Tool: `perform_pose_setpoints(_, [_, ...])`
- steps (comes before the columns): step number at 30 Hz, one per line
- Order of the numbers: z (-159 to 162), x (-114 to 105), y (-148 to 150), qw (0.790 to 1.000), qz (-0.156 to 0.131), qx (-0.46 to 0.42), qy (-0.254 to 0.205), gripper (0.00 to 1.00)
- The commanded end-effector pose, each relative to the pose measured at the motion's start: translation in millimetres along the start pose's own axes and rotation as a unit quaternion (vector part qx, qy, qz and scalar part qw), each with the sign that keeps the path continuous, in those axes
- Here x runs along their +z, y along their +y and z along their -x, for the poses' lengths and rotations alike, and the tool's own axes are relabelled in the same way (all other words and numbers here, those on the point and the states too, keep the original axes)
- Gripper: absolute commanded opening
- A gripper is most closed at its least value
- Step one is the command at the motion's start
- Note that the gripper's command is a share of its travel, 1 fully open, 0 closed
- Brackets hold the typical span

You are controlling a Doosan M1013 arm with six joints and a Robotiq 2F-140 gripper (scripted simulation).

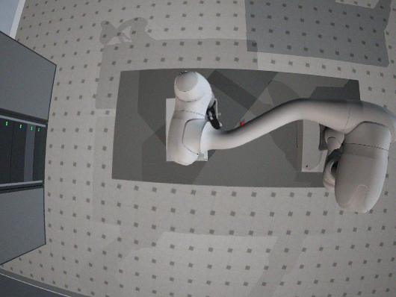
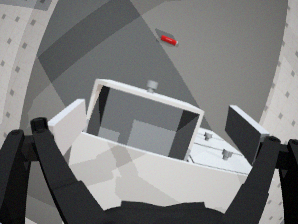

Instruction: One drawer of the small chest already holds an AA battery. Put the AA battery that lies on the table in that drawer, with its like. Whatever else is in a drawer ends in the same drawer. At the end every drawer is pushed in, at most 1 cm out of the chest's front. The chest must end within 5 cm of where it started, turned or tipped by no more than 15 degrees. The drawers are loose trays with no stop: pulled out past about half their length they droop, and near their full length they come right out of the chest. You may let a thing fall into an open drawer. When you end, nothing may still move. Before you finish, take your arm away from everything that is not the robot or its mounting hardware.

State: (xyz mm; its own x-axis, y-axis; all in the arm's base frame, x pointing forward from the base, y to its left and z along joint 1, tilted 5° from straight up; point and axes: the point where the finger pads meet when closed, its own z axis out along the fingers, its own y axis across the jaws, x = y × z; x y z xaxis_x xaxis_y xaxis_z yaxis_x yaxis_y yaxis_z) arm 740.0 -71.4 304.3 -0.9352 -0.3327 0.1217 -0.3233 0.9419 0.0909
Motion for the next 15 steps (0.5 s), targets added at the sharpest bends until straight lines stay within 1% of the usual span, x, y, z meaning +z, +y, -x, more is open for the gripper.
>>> perform_pose_setpoints(1, [-1.2,-1.0,0.3,1.0,-0.001,-0.016,0.0,1.0])
perform_pose_setpoints(8, [-5.9,-4.3,1.5,0.997,-0.007,-0.08,0.0,1.0])
perform_pose_setpoints(14, [-10.6,-7.6,2.7,0.989,-0.013,-0.144,0.001,1.0])
perform_pose_setpoints(15, [-10.6,-7.6,2.7,0.989,-0.013,-0.144,0.001,1.0])
